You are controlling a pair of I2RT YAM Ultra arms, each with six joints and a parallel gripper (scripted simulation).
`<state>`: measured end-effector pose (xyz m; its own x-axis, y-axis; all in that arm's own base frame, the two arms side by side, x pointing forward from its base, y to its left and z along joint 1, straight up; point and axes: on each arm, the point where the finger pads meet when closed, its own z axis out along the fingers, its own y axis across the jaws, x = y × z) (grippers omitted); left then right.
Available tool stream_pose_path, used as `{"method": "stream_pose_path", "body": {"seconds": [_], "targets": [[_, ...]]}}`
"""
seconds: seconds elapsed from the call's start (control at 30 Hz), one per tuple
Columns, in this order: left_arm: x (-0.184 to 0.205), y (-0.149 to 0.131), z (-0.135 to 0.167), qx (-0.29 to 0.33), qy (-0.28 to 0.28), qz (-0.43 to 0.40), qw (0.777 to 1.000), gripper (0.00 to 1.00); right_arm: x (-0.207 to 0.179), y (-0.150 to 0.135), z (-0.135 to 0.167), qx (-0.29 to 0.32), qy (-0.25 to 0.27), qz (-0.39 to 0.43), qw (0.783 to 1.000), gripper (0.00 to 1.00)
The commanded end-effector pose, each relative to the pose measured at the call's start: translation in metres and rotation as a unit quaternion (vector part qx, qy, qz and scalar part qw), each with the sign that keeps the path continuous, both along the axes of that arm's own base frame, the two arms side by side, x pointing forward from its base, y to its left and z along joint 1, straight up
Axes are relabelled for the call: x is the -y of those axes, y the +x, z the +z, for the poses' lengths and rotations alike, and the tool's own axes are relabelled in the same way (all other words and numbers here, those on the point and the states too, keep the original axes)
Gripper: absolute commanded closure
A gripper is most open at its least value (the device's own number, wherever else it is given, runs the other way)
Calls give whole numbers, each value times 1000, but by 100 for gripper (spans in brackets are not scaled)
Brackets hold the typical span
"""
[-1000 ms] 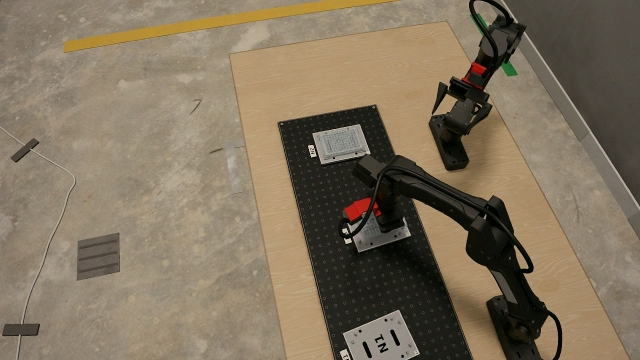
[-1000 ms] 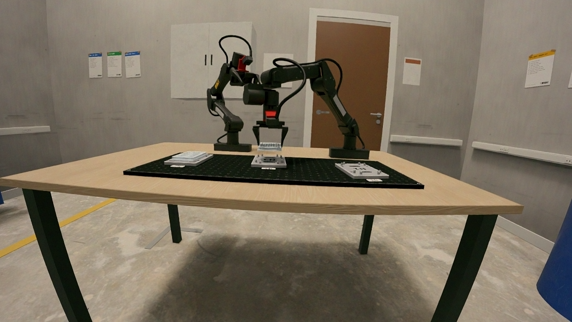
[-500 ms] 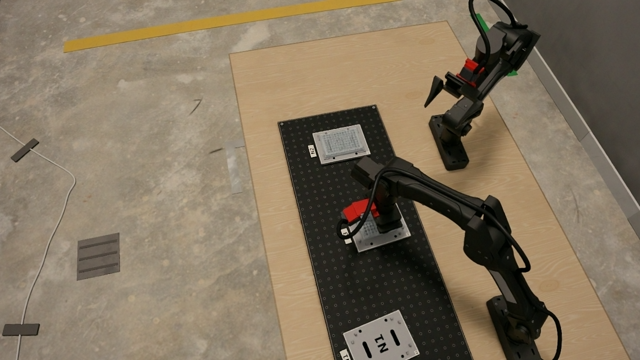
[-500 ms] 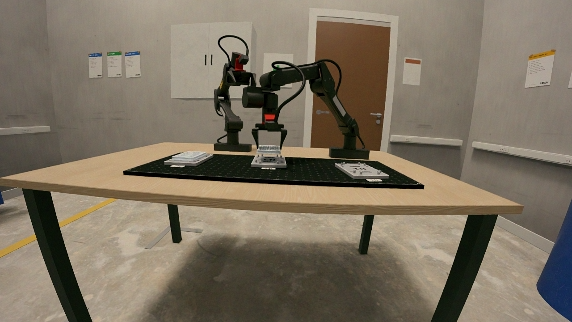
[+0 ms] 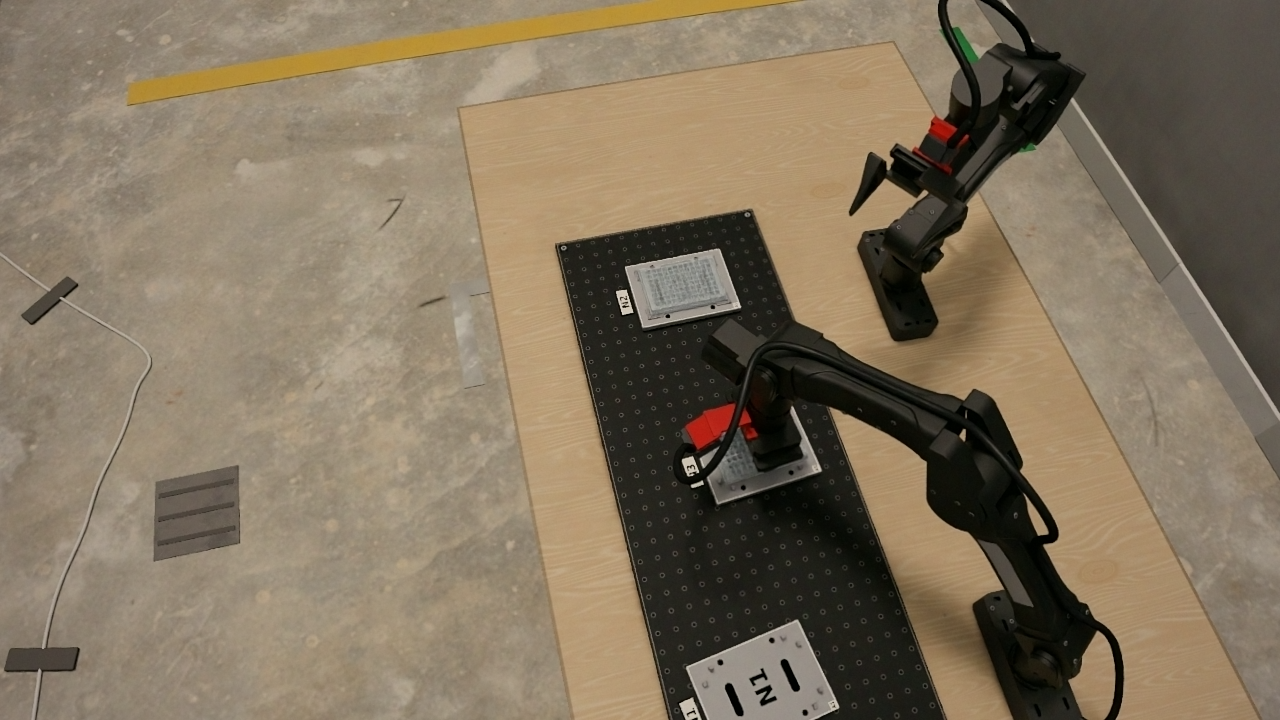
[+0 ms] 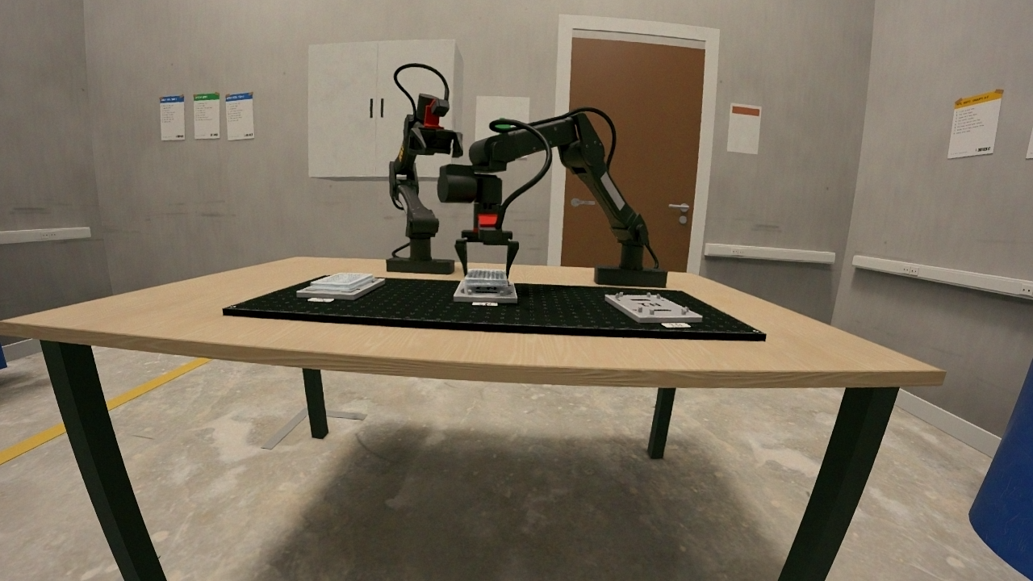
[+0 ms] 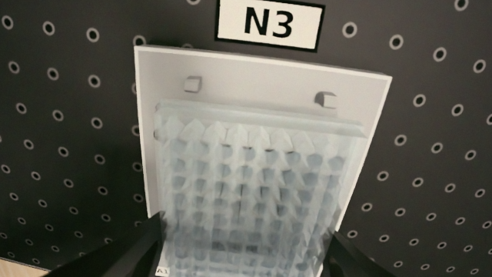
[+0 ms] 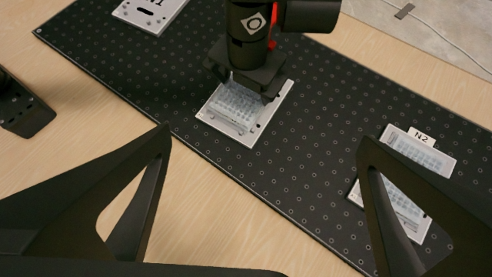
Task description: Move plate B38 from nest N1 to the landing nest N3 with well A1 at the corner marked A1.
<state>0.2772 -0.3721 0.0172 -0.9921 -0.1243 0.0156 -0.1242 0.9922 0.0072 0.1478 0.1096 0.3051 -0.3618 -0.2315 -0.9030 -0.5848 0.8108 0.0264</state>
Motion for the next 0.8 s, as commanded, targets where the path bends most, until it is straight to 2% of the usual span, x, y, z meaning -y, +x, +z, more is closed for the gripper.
{"method": "stream_pose_path", "body": {"seconds": [0.0,0.27,0.43,0.63,0.77], "targets": [[7,5,8,26,-16,2,1000,20,2,-2,11,6,3,3,1000,0],[4,3,-22,20,-5,1,1000,20,2,-2,11,6,3,3,1000,0],[0,2,-30,16,1,2,1000,20,2,-2,11,6,3,3,1000,0],[-5,0,-32,10,9,4,1000,20,2,-2,11,6,3,3,1000,0],[2,0,-10,16,2,1,1000,20,2,-2,11,6,3,3,1000,0]]}}
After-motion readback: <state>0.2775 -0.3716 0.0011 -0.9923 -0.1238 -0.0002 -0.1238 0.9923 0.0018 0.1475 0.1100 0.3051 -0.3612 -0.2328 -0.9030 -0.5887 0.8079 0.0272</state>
